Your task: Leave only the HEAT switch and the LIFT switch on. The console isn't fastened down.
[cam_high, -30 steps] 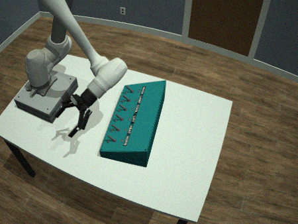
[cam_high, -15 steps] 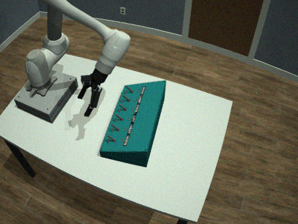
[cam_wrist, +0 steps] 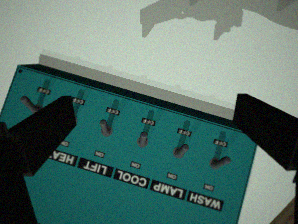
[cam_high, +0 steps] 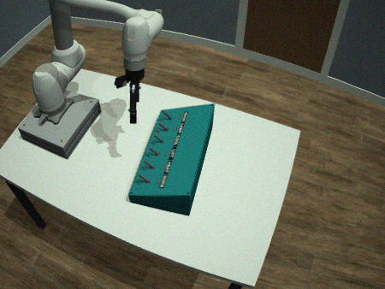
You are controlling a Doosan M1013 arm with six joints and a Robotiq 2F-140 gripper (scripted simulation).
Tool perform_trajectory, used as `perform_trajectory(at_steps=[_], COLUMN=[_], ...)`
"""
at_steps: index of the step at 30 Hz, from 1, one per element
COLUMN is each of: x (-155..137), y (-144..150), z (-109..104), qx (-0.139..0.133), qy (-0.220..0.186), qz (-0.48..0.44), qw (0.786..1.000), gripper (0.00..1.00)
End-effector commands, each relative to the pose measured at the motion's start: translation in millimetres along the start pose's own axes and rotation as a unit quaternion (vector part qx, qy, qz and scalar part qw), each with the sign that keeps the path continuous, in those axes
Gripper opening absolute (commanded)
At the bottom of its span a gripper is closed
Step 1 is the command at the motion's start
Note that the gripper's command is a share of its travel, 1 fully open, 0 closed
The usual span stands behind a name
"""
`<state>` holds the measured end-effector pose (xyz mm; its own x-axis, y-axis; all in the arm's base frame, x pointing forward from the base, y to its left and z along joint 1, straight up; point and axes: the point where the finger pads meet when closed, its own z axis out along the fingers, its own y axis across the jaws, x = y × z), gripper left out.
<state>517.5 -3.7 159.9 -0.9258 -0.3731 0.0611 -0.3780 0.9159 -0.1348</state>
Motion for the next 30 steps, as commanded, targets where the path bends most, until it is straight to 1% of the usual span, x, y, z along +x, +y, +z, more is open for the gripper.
perform_trajectory(at_steps=[1, 2, 5, 10, 12, 18, 19, 30], x=[-25, -28, -48, -79, -83, -84, -84, -84], y=[34, 39, 67, 111, 118, 119, 119, 119], z=[-3, -4, -8, -15, -16, -16, -16, -16], qx=[-0.011, -0.013, -0.026, -0.046, -0.050, -0.050, -0.050, -0.050], qy=[-0.064, -0.073, -0.125, -0.202, -0.214, -0.216, -0.216, -0.216], qz=[0.042, 0.048, 0.084, 0.136, 0.144, 0.145, 0.145, 0.145], qw=[0.997, 0.996, 0.988, 0.969, 0.965, 0.964, 0.964, 0.964], gripper=[1.00, 1.00, 1.00, 1.00, 1.00, 1.00, 0.50, 0.50])
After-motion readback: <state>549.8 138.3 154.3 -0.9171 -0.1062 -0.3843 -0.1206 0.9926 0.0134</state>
